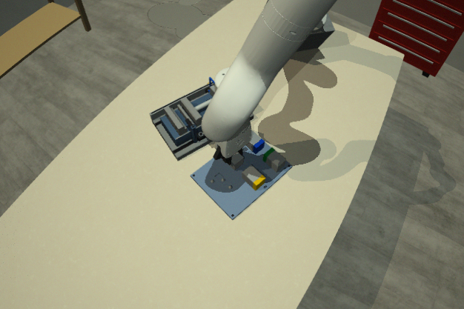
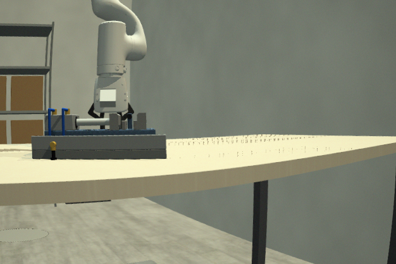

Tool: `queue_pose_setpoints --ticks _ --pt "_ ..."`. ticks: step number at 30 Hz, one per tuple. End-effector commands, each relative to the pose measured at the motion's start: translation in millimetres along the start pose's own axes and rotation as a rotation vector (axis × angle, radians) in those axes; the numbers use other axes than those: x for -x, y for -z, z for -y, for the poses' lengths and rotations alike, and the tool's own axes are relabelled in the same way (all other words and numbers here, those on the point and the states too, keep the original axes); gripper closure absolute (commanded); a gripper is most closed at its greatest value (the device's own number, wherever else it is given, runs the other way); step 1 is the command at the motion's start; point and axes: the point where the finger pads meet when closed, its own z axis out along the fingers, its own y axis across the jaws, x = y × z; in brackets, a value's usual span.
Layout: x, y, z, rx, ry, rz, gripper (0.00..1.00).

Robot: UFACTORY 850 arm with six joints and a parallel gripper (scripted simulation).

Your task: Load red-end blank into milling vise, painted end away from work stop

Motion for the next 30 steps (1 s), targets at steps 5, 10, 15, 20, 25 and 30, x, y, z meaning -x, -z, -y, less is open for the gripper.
queue_pose_setpoints --ticks 5,10,15,20,25,30 --pt "0.5 23.2 1.4 -0.002 0.001 0.001 1.0" --pt "0.5 26.2 1.4 -0.002 0.001 0.001 1.0" --pt "0.4 31.9 1.3 -0.002 0.001 0.001 1.0" --pt "0.4 46.9 1.3 -0.002 0.001 0.001 1.0" --pt "0.4 55.9 1.3 -0.003 0.001 0.001 1.0" --pt "0.4 55.9 1.3 -0.003 0.001 0.001 1.0"
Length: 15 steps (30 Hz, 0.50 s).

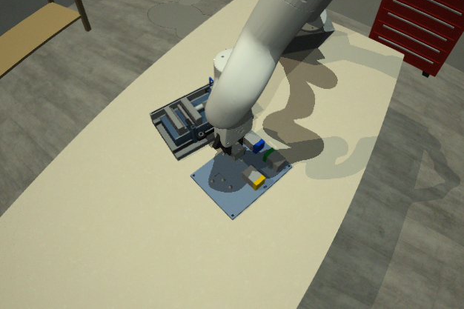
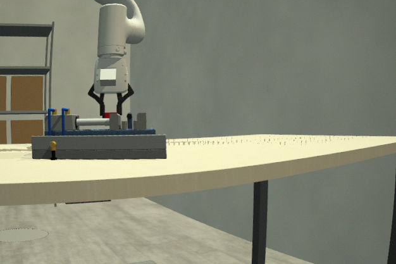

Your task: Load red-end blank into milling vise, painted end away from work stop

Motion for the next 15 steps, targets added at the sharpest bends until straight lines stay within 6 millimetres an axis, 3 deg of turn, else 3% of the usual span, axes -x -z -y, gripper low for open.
queue_pose_setpoints --ticks 1,10,15 --pt "0.3 3.7 0.9 -0.002 0.0 0.0 1.0" --pt "0.3 30.7 1.0 -0.002 0.0 0.0 1.0" --pt "0.3 30.7 1.0 -0.002 0.0 0.0 1.0"
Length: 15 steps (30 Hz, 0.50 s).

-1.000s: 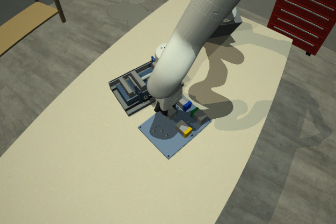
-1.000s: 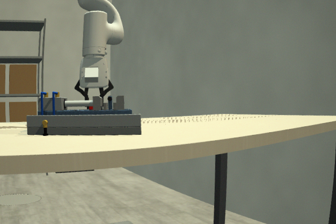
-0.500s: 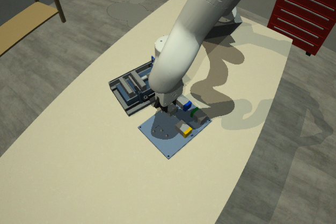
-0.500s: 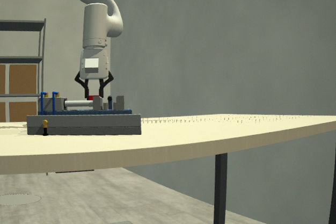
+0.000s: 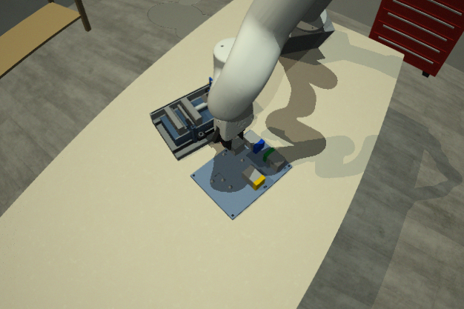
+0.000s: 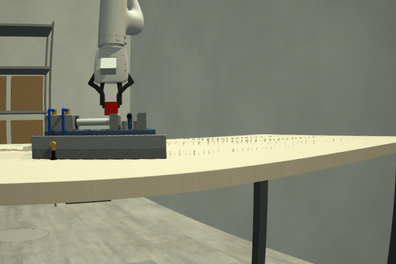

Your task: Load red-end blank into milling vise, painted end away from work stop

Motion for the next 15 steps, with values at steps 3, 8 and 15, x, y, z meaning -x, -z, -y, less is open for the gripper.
queue_pose_setpoints --ticks 3,8,15 --pt "0.2 5.2 0.6 -0.001 0.0 0.0 1.0" --pt "0.2 27.7 0.7 -0.001 0.0 0.0 1.0" --pt "0.3 45.7 0.8 -0.001 0.0 0.0 1.0"
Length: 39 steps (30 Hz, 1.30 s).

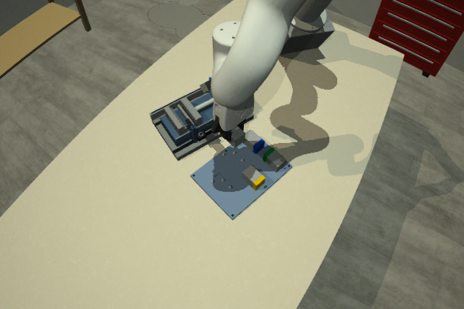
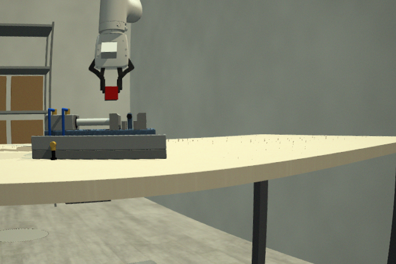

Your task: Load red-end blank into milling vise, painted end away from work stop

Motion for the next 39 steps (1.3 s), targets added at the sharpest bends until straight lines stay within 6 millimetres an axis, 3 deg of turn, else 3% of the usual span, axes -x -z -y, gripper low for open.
queue_pose_setpoints --ticks 1,39 --pt "0.2 2.7 0.1 0.001 -0.001 0.0 1.0" --pt "0.2 -1.4 0.2 0.001 0.0 0.0 1.0"
